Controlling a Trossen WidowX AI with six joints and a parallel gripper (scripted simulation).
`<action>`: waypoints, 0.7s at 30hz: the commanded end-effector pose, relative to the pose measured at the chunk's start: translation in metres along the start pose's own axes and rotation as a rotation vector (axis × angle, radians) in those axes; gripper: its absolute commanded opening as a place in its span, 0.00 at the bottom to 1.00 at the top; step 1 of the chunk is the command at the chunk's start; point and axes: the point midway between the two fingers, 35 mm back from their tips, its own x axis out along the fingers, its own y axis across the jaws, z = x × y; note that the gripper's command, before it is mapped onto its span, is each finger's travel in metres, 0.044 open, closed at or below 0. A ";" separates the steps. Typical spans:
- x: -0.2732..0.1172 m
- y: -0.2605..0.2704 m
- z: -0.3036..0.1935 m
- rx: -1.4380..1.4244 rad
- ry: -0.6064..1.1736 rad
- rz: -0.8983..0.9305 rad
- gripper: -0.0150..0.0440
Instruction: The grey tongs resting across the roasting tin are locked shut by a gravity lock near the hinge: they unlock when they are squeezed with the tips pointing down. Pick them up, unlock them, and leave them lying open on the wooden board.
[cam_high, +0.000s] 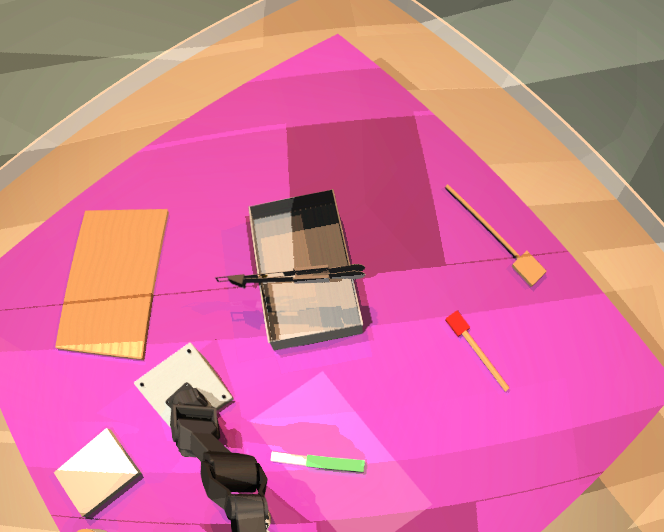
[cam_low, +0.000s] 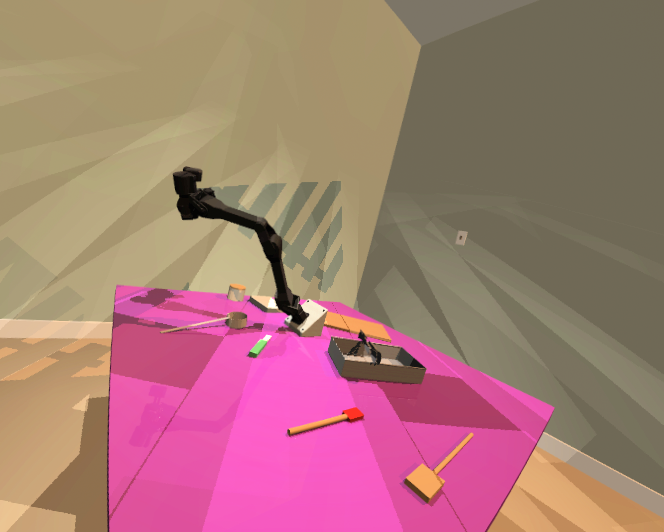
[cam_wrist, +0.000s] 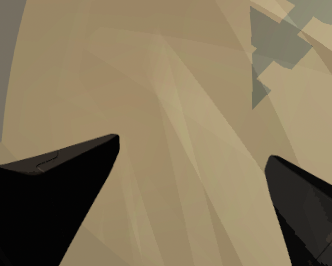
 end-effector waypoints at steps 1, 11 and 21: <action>0.000 -0.001 -0.001 -0.001 0.004 -0.002 0.98; -0.024 -0.040 -0.036 -0.146 0.193 -0.123 1.00; -0.110 -0.114 -0.100 -0.615 0.619 -0.235 1.00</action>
